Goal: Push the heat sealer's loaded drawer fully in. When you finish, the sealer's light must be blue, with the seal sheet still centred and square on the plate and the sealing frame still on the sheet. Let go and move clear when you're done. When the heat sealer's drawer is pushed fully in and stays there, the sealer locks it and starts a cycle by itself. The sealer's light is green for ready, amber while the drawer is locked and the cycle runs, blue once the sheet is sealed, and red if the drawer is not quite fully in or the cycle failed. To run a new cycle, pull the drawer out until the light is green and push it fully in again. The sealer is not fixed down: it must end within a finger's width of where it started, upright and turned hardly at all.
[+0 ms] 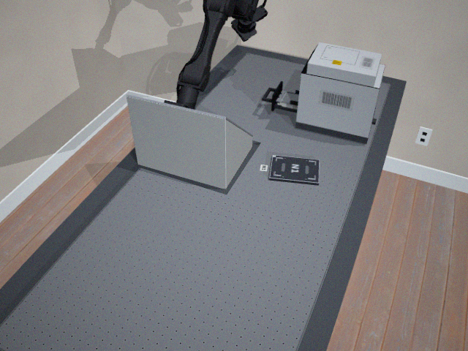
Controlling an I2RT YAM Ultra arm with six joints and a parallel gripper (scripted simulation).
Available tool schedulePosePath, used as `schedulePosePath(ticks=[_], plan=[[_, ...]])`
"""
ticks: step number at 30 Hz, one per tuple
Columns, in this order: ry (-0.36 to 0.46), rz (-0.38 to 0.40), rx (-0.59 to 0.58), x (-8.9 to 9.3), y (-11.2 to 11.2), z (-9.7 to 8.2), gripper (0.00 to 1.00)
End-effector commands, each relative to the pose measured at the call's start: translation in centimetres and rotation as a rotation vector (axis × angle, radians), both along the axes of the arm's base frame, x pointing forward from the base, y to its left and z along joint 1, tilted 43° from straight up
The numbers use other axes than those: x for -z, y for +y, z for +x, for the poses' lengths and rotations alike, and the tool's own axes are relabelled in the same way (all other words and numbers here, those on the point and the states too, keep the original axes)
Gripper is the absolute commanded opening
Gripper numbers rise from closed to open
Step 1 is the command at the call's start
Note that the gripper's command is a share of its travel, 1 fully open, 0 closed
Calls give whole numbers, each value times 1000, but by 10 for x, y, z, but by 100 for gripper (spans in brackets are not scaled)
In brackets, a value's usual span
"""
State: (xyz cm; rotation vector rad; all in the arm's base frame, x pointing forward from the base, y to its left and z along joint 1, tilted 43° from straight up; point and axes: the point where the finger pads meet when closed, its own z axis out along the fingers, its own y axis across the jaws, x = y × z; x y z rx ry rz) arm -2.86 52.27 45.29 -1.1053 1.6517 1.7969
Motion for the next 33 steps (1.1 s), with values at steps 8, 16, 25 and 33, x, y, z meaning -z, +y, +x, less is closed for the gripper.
schedulePosePath(ticks=[8,16,25,33], plan=[[-91,-117,60,34,2,24,45],[-110,-141,56,53,-8,31,45],[-181,-297,92,87,-3,43,45],[-190,-372,100,129,-9,56,45]])
